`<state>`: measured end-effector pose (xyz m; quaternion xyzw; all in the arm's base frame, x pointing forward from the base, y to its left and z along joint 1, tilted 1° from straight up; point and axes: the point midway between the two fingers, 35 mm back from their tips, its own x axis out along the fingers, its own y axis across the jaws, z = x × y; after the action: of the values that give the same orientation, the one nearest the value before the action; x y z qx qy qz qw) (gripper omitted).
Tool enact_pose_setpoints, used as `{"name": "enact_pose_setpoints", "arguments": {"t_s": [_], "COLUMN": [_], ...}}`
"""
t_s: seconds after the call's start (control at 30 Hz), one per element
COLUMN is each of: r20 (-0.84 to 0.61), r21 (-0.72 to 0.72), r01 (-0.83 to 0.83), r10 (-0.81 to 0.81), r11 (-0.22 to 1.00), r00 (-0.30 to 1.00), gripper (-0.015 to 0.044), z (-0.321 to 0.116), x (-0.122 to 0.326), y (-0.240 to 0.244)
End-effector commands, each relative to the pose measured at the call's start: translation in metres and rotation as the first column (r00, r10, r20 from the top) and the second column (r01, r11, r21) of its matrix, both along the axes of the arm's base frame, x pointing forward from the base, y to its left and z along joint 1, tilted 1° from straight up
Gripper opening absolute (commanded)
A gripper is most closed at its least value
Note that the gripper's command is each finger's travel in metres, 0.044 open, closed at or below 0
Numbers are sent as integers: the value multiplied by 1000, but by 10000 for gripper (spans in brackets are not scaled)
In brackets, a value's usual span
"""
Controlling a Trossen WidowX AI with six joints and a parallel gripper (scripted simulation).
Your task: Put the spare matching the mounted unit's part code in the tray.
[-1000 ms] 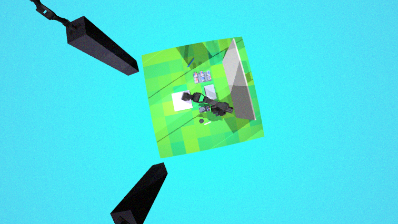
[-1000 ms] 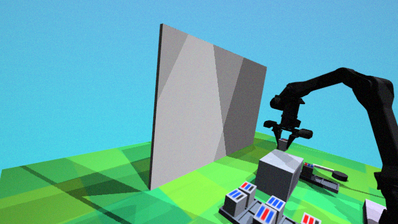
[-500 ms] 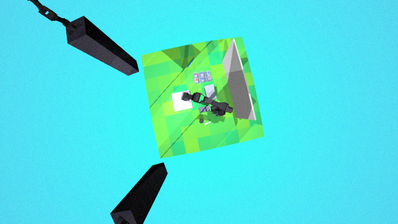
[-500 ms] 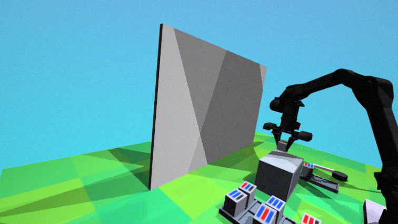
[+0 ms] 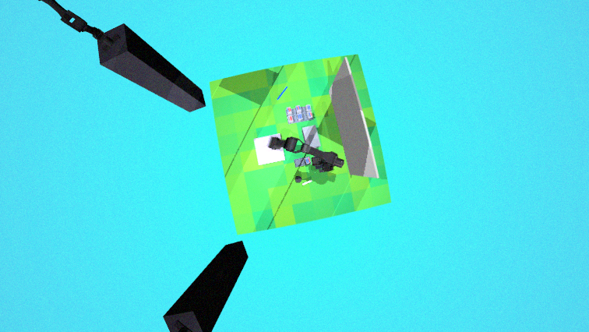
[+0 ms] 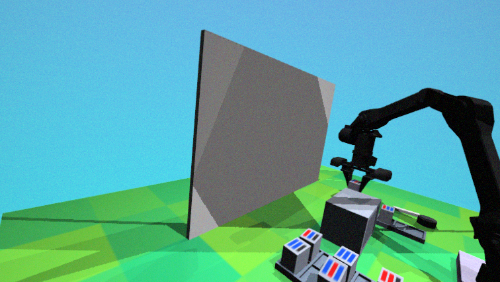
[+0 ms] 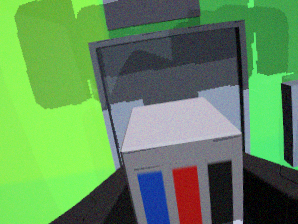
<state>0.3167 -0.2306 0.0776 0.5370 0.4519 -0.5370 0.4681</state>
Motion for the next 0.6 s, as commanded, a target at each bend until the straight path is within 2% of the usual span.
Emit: {"name": "enact_pose_setpoints", "arguments": {"t_s": [0.0, 0.57], "r20": [-1, -2], "r21": [4, 5], "r01": [4, 4], "r10": [-4, -4], "r11": [1000, 1000], "r00": [1000, 1000], "gripper": [0, 0], "z": [-4, -16], "x": [-1, -2], "y": [1, 2]}}
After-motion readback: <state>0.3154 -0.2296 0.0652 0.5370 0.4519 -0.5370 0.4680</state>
